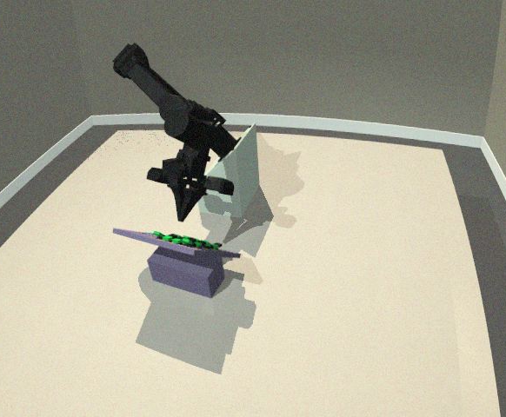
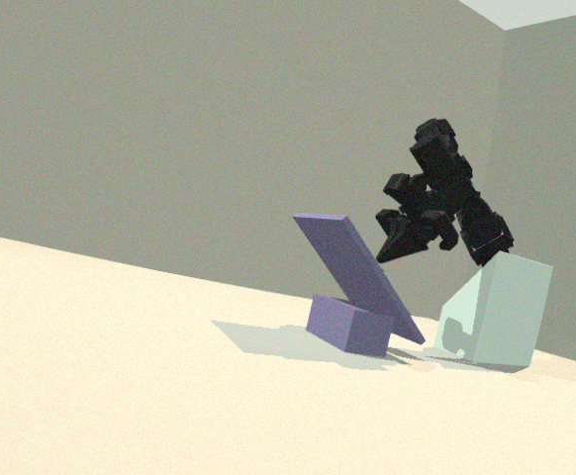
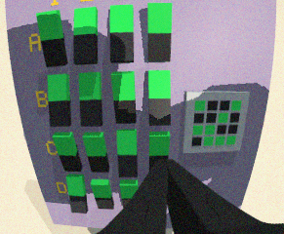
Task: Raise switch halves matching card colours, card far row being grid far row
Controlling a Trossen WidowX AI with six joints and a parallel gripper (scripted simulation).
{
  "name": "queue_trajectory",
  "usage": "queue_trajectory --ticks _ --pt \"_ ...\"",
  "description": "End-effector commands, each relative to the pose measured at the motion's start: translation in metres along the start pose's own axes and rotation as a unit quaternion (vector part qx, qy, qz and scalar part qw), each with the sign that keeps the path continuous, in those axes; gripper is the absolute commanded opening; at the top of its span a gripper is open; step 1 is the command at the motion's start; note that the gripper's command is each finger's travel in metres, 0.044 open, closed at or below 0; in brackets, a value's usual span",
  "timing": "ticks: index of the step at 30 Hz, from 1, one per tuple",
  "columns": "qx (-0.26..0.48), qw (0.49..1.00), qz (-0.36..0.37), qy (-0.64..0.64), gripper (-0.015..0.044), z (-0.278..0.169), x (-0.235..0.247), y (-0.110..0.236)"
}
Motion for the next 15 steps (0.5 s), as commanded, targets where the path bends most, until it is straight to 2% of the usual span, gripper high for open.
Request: queue_trajectory --ticks 1,15 --pt "0.002 1.000 0.001 0.005 0.0000 -0.002 0.000 -0.004" --pt "0.002 1.000 0.001 0.005 0.0000 -0.002 0.000 -0.025"
Point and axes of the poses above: the point midway between the two fingers, 35 mm back from their tips, its own y axis back along the fingers, its own x axis across the jaws, z = x × y, the point moved 2 cm from there along y, back along the fingers, and after that the axes turned 7 degrees about y, right-handed, at the moved point
